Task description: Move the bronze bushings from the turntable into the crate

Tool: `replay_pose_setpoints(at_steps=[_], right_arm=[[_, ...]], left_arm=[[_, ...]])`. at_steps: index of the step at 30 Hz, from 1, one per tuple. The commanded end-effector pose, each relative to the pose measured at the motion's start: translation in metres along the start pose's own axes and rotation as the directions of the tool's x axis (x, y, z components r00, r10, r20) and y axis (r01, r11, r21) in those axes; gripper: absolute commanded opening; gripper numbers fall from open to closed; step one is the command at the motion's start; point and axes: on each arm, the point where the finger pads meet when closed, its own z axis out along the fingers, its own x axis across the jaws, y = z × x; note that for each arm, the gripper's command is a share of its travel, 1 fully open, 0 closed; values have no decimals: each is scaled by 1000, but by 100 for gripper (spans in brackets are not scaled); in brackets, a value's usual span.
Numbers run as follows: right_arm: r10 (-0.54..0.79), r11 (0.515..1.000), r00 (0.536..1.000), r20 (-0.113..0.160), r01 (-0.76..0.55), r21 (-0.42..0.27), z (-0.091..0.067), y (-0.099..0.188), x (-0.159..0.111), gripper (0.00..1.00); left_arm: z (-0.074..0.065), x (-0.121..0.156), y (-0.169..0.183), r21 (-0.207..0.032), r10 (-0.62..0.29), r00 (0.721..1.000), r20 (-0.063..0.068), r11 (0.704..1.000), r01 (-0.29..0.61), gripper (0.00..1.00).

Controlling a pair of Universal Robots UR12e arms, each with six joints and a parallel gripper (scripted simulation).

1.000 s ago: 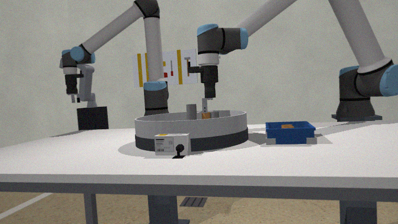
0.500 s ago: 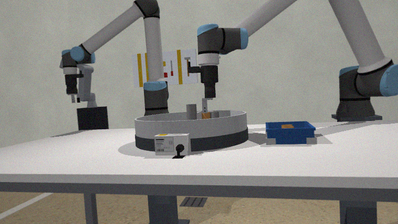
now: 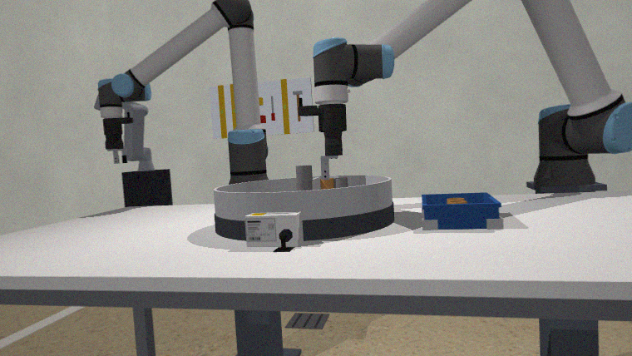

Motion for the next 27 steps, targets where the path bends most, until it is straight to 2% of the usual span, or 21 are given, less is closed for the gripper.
replay_pose_setpoints(at_steps=[1,22,23,27], right_arm=[[-1,1000,1000,0,1,1,0,0,1,100],[-1,1000,1000,0,1,1,0,0,1,100],[-1,1000,1000,0,1,1,0,0,1,100],[-1,1000,1000,0,1,1,0,0,1,100]], left_arm=[[19,4,5,-20,2,1000,-7,1000,-2,36],[19,4,5,-20,2,1000,-7,1000,-2,36],[-1,0,-1,2,0,1000,0,1000,0,36],[-3,0,-2,0,0,1000,0,1000,0,36]])
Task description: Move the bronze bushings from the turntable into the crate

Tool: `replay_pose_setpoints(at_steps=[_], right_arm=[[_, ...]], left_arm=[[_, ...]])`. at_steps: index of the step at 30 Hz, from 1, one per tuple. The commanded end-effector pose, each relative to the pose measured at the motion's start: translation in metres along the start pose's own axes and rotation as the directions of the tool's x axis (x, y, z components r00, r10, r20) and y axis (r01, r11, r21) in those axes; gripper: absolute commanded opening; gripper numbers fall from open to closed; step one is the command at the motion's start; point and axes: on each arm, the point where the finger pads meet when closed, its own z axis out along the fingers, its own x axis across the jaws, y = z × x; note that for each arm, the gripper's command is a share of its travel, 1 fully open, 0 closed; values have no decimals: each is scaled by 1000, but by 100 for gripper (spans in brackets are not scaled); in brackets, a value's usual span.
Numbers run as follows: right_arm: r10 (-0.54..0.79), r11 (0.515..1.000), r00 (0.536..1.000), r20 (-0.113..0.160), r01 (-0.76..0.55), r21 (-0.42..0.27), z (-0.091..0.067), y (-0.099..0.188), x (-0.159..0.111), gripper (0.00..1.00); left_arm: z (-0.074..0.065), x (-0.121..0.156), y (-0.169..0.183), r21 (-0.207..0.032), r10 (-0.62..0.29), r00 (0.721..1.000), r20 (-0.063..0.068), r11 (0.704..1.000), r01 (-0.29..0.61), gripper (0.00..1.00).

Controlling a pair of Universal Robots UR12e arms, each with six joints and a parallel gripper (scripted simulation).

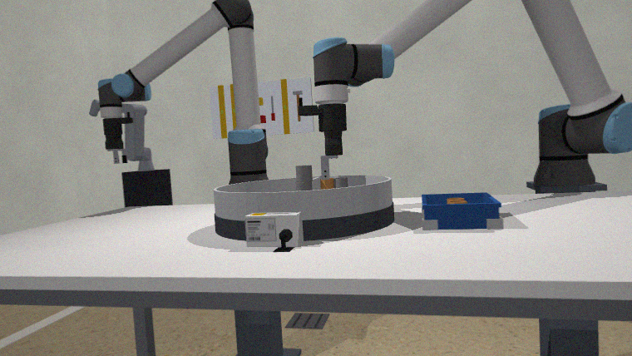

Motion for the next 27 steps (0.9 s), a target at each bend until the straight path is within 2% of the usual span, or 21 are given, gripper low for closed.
replay_pose_setpoints(at_steps=[1,5,8,10,16,20,23,27], right_arm=[[-1,1000,1000,0,1,1,0,0,1,100],[-1,1000,1000,0,1,1,0,0,1,100],[-1,1000,1000,0,1,1,0,0,1,100],[-1,1000,1000,0,1,1,0,0,1,100],[-1,1000,1000,0,1,1,0,0,1,100],[-1,1000,1000,0,1,1,0,0,1,100],[-1,1000,1000,0,1,1,0,0,1,100],[-1,1000,1000,0,1,1,0,0,1,100]], left_arm=[[-3,-1,-2,-1,0,1000,-1,1000,0,36],[-6,-1,-2,-14,1,1000,-5,1000,-1,36],[-24,-1,-3,-11,1,1000,-4,1000,-1,36],[-24,-1,-3,-11,1,1000,-4,1000,-1,36],[-58,-1,-3,-11,1,1000,-4,1000,-1,36],[-73,-1,-3,-11,1,1000,-4,1000,-1,36],[-78,-1,-3,-12,1,1000,-4,1000,-1,36],[-75,-1,-3,-15,1,1000,-5,1000,-1,36]])
